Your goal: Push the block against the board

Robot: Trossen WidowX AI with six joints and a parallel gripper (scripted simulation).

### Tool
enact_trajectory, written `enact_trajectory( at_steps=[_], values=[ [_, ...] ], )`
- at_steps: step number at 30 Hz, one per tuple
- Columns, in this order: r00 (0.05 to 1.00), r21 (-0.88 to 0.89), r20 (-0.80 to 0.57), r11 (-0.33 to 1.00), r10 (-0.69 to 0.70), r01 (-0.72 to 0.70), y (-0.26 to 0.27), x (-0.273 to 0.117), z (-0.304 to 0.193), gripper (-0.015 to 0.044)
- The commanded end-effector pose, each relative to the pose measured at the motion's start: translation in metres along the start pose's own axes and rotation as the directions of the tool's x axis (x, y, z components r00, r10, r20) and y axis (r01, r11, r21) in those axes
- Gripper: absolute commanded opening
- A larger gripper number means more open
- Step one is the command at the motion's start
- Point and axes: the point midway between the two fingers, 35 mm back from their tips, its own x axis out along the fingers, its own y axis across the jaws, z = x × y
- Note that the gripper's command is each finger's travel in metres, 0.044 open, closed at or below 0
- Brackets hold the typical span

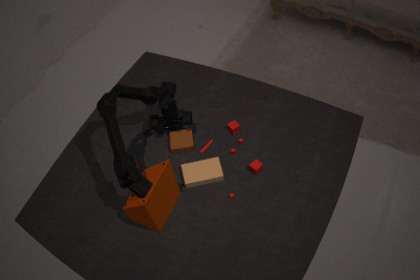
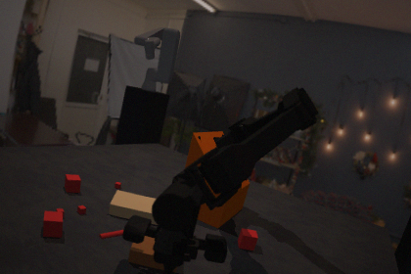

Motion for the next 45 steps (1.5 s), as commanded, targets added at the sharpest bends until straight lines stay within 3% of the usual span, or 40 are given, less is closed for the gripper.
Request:
enact_trajectory(
  at_steps=[1,28,45],
  values=[
    [1.0,-0.001,-0.005,1.0,-0.001,0.001,-0.001,0.001,-0.005,0.0],
    [1.0,-0.001,-0.006,1.0,-0.001,0.001,-0.003,0.001,-0.022,0.0],
    [1.0,-0.002,-0.005,1.0,-0.001,0.001,-0.003,0.001,0.003,0.0]
  ],
)
